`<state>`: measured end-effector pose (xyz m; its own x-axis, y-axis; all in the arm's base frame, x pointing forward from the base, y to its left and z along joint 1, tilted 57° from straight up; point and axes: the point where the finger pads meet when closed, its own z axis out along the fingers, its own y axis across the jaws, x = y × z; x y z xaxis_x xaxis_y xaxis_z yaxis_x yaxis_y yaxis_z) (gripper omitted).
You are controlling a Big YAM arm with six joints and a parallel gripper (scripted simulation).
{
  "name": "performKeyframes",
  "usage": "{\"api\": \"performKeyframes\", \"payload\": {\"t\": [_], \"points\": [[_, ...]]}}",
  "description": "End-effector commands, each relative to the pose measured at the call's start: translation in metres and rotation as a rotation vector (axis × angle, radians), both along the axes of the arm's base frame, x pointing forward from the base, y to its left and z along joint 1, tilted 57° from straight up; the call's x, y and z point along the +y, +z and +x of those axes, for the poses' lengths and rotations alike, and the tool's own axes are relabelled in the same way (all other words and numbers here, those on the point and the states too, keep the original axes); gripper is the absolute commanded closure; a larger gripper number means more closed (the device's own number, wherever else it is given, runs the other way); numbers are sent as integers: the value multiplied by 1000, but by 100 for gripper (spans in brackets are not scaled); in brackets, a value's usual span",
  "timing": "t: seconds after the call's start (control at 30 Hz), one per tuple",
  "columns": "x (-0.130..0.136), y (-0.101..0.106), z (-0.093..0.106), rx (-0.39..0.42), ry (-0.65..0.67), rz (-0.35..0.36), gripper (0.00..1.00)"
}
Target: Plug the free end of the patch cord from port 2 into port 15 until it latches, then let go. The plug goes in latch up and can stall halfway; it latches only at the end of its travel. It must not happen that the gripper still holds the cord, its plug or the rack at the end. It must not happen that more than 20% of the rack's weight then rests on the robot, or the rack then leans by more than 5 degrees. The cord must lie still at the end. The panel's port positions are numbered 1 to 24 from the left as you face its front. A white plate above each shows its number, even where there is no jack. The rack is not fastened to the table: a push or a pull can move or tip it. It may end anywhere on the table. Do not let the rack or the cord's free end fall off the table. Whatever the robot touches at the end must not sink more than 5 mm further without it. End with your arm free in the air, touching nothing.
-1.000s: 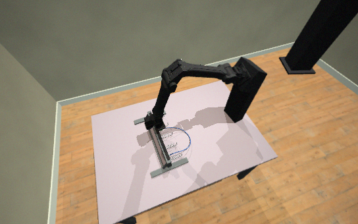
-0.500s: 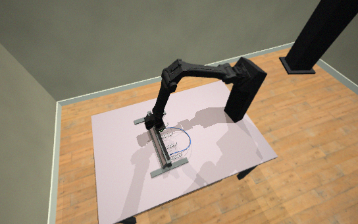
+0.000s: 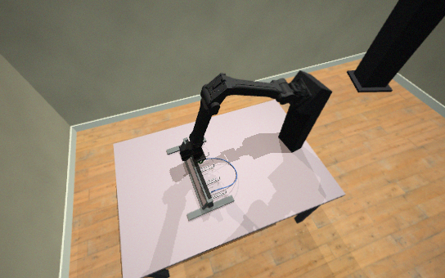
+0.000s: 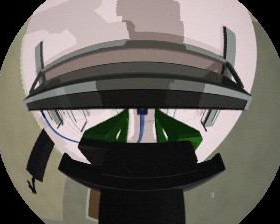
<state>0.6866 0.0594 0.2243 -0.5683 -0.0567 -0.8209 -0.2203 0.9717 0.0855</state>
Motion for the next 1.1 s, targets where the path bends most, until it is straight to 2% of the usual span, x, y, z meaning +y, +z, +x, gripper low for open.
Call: {"api": "performKeyframes", "payload": {"t": [0.0, 0.63, 1.07], "points": [[8, -2, 2, 4, 6, 5, 64], [4, -3, -2, 11, 2, 4, 64], [-1, 6, -4, -3, -3, 3, 64]]}}
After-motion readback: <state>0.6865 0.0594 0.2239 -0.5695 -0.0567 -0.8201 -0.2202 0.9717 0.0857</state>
